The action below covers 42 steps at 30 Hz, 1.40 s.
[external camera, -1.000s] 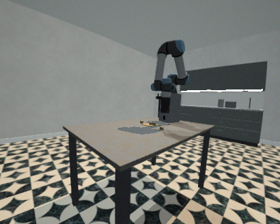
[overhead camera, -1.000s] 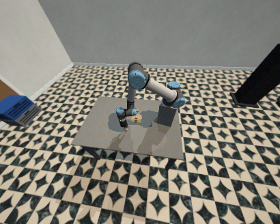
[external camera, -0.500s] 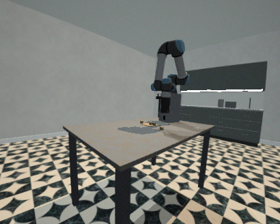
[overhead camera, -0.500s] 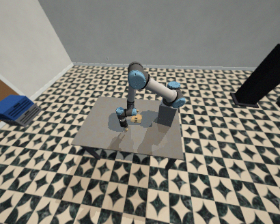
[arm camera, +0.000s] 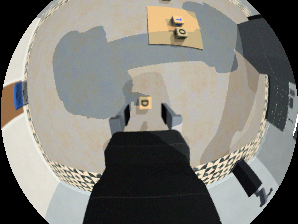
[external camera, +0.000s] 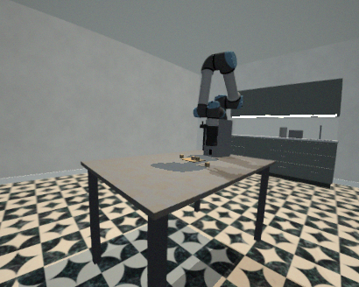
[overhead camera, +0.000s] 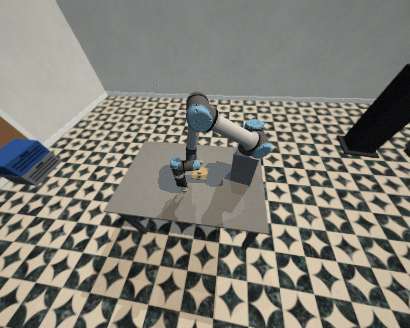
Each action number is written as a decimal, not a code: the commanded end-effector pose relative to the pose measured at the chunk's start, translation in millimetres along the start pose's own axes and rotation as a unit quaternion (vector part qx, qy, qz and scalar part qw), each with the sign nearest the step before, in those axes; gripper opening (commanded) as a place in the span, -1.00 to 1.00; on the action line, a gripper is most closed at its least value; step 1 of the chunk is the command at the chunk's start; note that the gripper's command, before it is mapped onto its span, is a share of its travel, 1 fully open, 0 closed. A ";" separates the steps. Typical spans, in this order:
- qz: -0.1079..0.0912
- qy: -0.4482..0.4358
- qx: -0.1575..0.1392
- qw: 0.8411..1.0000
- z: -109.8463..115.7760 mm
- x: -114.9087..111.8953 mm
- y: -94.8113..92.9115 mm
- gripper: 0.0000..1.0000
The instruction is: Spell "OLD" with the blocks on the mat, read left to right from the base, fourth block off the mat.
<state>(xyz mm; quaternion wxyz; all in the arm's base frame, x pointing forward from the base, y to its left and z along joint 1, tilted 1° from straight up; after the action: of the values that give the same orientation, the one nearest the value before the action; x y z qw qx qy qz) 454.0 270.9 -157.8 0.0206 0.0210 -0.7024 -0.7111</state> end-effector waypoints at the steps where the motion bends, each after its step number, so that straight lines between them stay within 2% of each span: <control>1: -0.001 0.000 0.000 1.000 0.1 -0.4 -6.2 1.00; 22: -0.001 0.000 0.000 1.000 0.0 -0.5 -34.7 1.00; 42: -0.001 0.000 0.000 1.000 0.0 -0.5 -43.2 1.00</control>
<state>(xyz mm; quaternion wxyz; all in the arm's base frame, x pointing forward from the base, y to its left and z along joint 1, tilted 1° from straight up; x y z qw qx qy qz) 453.9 271.2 -201.2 0.0208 0.0208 -0.7025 -0.7111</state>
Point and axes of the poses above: the point where the finger pads meet when closed, its own y axis back along the fingers, its own x axis across the jaws, z = x × y, the point moved 9 cm from there along y, back along the fingers, and after that the axes turned 1 degree about y, right-handed, at the moved point
